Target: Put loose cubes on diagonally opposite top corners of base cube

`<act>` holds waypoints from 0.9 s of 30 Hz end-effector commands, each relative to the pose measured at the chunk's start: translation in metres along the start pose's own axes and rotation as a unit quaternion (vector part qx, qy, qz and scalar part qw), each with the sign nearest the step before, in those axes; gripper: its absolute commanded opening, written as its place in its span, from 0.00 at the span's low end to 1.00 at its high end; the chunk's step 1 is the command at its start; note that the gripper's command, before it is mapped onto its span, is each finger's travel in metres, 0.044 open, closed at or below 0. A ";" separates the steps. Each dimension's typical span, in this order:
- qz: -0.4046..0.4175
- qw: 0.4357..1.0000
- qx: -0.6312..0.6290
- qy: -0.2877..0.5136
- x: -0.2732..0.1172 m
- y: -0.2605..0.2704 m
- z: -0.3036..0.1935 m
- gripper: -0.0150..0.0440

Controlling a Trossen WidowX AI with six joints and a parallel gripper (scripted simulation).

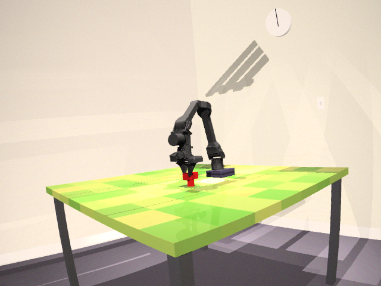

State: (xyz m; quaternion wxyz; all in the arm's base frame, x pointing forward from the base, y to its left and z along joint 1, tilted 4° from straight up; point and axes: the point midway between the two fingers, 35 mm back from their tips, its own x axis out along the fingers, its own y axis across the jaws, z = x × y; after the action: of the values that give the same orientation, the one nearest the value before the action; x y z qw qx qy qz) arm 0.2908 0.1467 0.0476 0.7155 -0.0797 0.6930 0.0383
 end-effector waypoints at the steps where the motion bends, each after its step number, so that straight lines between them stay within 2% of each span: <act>1: 0.003 1.000 0.003 0.000 0.000 0.001 0.000 0.43; 5: 0.003 1.000 0.003 0.000 0.000 0.001 0.000 0.43; 9: 0.003 1.000 0.003 0.000 0.000 0.001 0.000 0.60; 27: 0.000 1.000 0.000 0.000 -0.023 0.000 0.000 0.60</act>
State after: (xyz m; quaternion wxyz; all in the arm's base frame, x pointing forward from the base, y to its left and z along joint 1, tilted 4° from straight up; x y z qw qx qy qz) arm 0.2893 0.1471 0.0643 0.7132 -0.0817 0.6951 0.0385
